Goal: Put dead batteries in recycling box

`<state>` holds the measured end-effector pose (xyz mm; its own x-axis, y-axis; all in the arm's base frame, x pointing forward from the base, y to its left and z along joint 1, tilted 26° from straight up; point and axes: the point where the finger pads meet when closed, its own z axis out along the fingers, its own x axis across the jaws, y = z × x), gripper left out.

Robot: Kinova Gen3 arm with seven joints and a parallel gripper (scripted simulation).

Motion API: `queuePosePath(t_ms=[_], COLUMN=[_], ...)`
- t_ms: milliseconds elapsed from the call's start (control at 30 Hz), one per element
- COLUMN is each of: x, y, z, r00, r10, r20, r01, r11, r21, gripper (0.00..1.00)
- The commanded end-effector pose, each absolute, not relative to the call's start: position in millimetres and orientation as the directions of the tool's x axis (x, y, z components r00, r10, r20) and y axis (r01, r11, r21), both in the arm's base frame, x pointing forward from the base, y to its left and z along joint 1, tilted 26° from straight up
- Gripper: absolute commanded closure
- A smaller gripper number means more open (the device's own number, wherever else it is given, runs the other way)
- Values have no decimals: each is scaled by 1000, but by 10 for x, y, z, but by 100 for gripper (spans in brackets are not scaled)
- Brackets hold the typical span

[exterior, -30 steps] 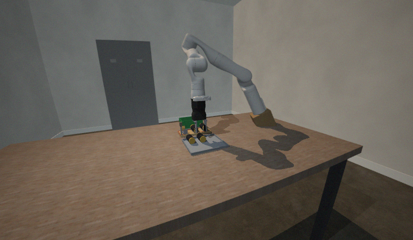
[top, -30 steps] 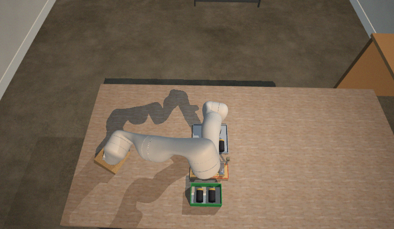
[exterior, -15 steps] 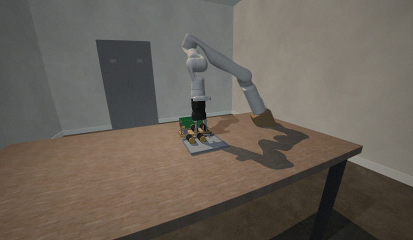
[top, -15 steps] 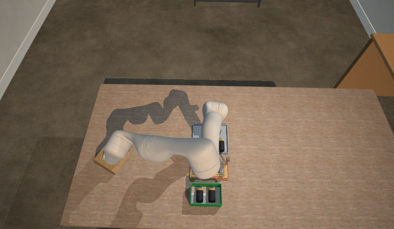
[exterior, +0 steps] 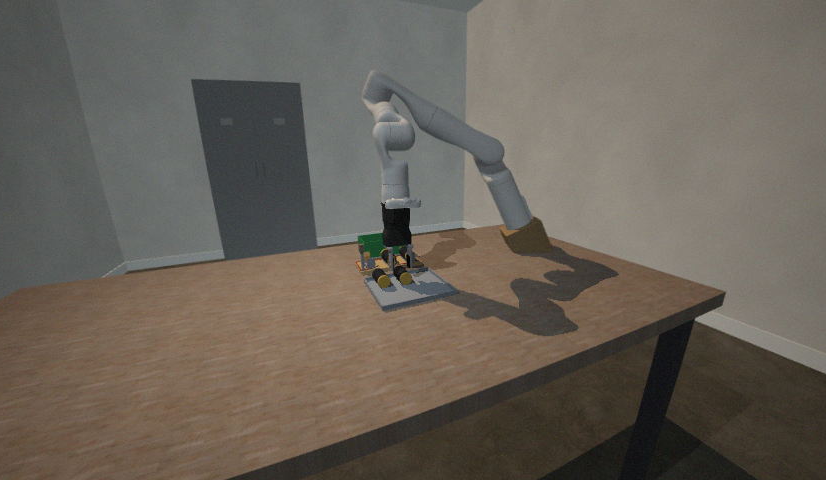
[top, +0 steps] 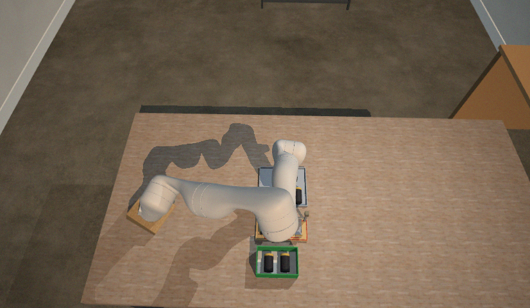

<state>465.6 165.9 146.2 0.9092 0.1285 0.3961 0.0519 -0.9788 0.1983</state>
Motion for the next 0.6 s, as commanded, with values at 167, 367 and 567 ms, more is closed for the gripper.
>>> queuePosePath(t_ms=[167, 367, 567], x=[4703, 4713, 4738], y=[1655, 1651, 1642], z=[1277, 1254, 1198], r00=[912, 912, 912], r10=[131, 131, 131], r20=[388, 388, 388], r01=[58, 58, 58], r11=[-979, -979, -979], r21=[196, 196, 196], gripper=[10, 10, 10])
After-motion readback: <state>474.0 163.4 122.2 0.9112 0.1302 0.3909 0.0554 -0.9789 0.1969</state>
